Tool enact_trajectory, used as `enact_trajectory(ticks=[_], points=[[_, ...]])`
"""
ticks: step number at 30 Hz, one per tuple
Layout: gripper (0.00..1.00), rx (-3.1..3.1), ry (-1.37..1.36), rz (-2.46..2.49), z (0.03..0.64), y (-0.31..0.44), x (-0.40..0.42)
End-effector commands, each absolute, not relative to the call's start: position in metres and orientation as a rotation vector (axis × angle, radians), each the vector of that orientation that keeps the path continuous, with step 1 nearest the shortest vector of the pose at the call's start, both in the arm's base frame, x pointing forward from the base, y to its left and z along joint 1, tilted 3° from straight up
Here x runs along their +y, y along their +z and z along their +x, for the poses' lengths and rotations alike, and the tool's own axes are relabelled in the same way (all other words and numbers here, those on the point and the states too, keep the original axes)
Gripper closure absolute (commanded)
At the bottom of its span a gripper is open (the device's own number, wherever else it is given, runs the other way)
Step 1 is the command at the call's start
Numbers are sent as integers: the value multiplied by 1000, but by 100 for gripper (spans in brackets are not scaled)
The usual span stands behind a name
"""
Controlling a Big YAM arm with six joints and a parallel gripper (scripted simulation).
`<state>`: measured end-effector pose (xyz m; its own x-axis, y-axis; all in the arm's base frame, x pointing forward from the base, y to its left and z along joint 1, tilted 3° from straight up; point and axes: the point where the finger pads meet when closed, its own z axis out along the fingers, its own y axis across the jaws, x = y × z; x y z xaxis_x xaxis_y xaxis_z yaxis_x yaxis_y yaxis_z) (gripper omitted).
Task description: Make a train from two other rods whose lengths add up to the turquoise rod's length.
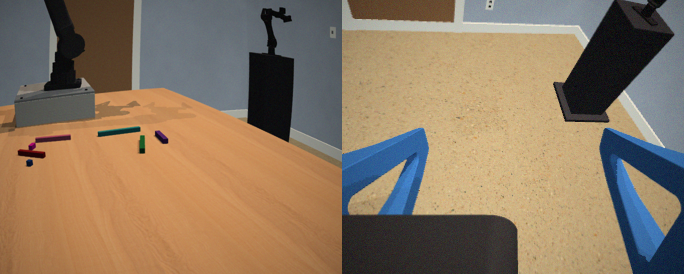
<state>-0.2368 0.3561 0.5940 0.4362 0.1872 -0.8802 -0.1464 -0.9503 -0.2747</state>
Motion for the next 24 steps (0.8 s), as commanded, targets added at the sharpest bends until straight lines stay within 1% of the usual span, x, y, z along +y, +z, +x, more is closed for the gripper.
enact_trajectory(ticks=[1, 7, 14, 16, 18, 20, 21, 22, 23, 24], points=[[0, -59, 1519, -2339, -235, 613, 351], [0, 74, 1508, -2377, -223, 589, 375], [0, 419, 1470, -2392, -179, 560, 413], [0, 419, 1470, -2392, -179, 560, 413], [0, 603, 1449, -2380, -154, 544, 430], [0, 603, 1449, -2380, -154, 544, 430], [0, 709, 1436, -2367, -138, 535, 439], [0, 700, 1436, -2359, -138, 539, 435], [0, 823, 1422, -2348, -121, 525, 448], [0, 816, 1422, -2342, -121, 528, 445]])
